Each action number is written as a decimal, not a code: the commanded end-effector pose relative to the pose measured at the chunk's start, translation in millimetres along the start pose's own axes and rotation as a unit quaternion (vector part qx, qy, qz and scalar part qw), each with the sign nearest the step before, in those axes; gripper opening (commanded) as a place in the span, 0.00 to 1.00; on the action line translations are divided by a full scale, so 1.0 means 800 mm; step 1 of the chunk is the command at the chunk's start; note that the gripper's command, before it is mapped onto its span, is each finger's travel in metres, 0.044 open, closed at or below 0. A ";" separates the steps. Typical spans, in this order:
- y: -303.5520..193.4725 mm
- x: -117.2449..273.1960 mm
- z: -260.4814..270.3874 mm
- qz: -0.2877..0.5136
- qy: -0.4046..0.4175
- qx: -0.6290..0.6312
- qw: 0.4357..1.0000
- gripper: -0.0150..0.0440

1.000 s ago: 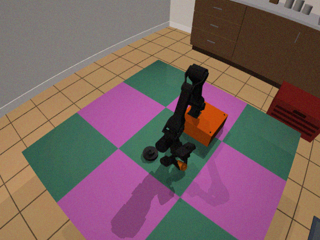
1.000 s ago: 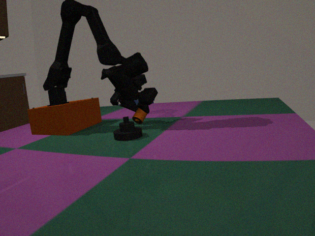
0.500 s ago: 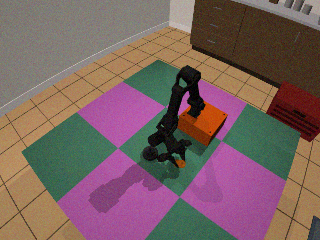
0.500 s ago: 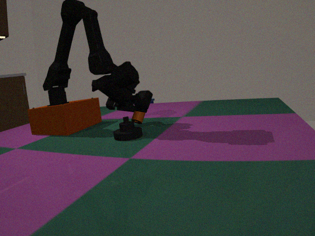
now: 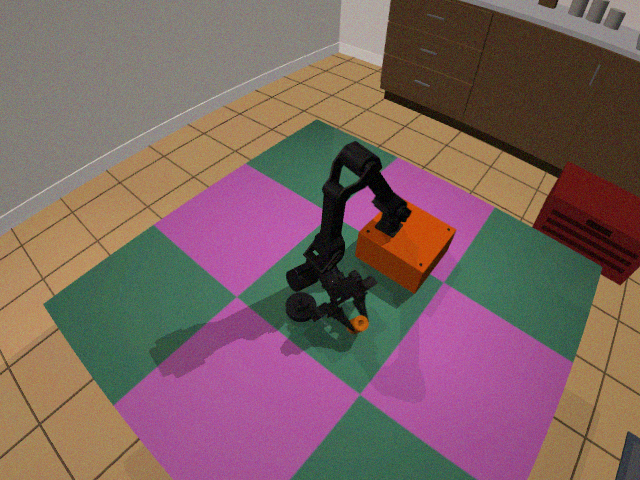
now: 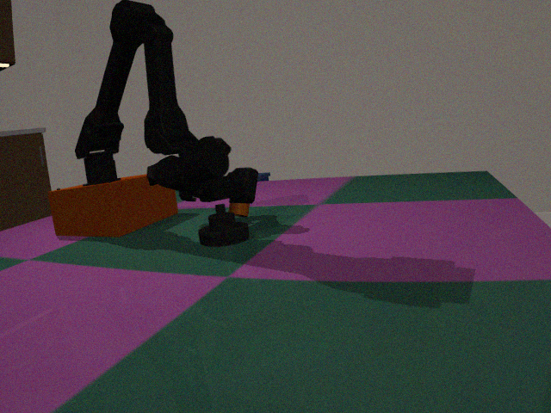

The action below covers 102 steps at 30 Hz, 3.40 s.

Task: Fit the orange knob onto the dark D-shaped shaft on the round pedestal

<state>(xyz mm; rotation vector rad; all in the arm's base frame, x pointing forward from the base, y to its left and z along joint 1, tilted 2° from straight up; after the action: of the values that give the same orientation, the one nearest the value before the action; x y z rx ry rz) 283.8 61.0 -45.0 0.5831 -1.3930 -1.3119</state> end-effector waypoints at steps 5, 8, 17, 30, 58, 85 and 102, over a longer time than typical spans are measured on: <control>-0.003 0.004 0.000 -0.015 0.003 0.000 1.000 0.56; -0.003 0.003 0.000 -0.018 0.005 -0.001 1.000 0.65; -0.003 0.003 0.000 -0.018 0.005 -0.001 1.000 0.69; -0.003 0.003 0.000 -0.018 0.005 -0.001 1.000 0.69; 0.088 0.040 0.016 -0.009 0.005 -0.002 1.000 1.00; 0.127 0.045 0.025 0.537 -0.123 -0.025 0.834 1.00; 0.126 0.045 0.025 0.365 -0.413 -0.506 0.664 1.00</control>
<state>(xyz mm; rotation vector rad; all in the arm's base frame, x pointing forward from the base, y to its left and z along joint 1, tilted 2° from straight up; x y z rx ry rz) 286.6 65.2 64.1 -1.2155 -1.1537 -1.2636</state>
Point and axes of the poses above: the point midway between the two fingers, 35 mm back from their tips, its own x axis back along the fingers, its own z axis across the jaws, y = z × x, the point moved 1 cm from there along x, back along the fingers, and after that the axes turned 11 degrees about -x, right-handed, at the moved point
